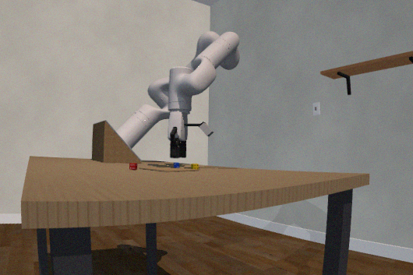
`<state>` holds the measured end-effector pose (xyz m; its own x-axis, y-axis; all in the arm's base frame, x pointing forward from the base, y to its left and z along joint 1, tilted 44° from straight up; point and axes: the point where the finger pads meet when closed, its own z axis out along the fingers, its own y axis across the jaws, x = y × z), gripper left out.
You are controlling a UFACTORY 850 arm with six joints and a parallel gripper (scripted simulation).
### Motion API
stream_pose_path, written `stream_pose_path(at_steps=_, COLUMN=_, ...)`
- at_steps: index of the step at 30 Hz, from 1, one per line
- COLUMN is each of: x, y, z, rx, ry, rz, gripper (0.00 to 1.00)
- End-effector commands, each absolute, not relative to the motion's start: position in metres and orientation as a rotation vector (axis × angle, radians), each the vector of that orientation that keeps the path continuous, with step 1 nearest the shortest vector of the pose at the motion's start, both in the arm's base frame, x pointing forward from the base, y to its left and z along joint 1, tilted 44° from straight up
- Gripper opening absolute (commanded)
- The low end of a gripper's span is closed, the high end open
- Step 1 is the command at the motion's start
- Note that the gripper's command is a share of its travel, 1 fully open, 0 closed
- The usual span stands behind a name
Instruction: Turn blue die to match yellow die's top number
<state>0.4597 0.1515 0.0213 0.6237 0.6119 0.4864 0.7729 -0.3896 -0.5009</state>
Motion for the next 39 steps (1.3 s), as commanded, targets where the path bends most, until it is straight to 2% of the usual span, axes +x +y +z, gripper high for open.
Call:
stream_pose_path(at_steps=1, x=0.45, y=0.1643, z=0.0378, rx=-2.135, ry=-1.08, rz=-0.296, gripper=1.0)
stream_pose_path(at_steps=39, x=0.446, y=0.1691, z=0.043, rx=-2.135, ry=-1.08, rz=-0.296, gripper=1.0)
